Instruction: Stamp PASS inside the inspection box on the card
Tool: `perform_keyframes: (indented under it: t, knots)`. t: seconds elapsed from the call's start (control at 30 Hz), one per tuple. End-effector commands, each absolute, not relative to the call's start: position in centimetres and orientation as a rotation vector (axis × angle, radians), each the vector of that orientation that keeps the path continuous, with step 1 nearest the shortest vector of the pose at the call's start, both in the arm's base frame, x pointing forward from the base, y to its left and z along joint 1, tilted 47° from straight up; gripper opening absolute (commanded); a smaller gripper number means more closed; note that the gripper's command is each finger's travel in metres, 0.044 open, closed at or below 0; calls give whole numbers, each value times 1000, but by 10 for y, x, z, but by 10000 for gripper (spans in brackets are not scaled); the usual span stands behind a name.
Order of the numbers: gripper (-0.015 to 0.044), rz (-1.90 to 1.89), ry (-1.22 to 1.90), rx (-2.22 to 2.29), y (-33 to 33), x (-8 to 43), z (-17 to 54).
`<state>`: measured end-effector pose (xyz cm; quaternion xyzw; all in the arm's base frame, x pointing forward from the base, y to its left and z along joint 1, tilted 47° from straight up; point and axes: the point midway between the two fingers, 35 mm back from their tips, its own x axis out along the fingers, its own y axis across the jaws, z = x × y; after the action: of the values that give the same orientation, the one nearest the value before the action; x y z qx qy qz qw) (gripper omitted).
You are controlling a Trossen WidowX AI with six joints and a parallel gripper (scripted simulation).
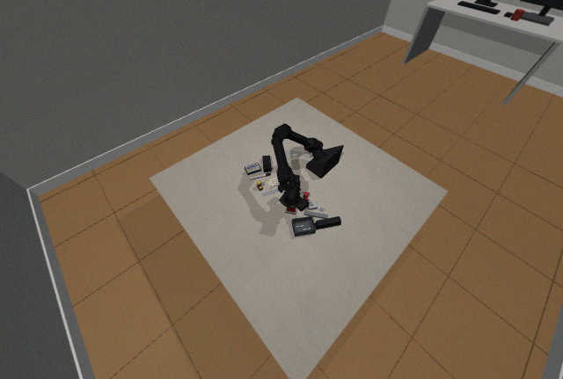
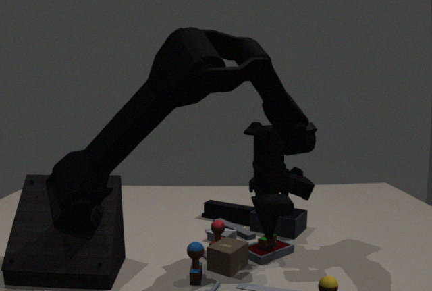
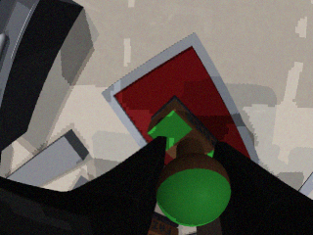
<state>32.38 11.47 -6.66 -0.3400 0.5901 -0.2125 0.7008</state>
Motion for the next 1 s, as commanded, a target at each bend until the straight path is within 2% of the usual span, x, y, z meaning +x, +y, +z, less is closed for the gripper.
perform_keyframes:
  t: [0.0,0.97]
  knots:
    - [0,-479,1312,-756,112,325,-67]
    - [0,-479,1313,-756,120,323,-60]
